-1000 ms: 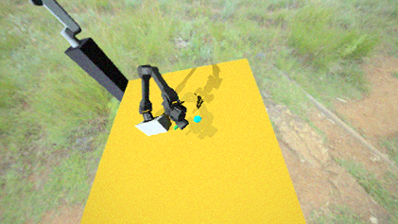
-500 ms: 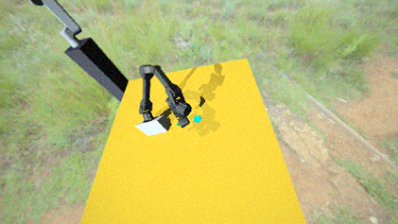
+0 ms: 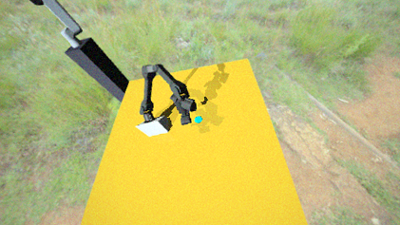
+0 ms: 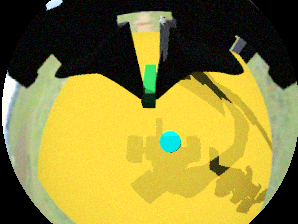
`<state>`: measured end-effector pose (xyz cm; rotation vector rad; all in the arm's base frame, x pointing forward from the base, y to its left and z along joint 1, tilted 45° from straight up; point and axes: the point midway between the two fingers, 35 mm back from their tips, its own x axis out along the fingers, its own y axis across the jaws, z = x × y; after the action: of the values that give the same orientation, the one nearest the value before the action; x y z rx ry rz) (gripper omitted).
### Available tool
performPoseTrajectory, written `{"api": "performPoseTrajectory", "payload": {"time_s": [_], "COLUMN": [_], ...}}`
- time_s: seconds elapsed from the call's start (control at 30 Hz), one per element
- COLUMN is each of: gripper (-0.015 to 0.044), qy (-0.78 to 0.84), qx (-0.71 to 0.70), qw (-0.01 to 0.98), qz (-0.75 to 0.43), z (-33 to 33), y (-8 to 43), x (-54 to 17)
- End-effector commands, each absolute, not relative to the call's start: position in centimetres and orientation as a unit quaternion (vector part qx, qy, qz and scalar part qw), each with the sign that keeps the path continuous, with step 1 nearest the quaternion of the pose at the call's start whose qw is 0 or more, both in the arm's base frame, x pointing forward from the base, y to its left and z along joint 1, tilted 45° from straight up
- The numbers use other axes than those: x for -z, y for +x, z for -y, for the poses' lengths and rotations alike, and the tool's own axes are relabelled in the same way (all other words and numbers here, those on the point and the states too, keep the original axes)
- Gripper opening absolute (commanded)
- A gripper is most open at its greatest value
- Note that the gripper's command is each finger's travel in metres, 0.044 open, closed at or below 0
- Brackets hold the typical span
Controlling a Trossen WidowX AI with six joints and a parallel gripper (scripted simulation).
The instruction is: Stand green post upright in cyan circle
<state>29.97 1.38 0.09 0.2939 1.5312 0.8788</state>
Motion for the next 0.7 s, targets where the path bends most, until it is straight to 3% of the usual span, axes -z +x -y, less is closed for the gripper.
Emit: {"api": "performPoseTrajectory", "payload": {"time_s": [0.0,0.67], "gripper": [0.0023,0.0023], "qy": [0.155,0.265], "qx": [-0.358,-0.237], "qw": [0.621,0.581], "qz": [-0.680,-0.732], "z": [-2.0,-5.1], "y": [30.6,32.8], "x": [-0.7,-3.1]}}
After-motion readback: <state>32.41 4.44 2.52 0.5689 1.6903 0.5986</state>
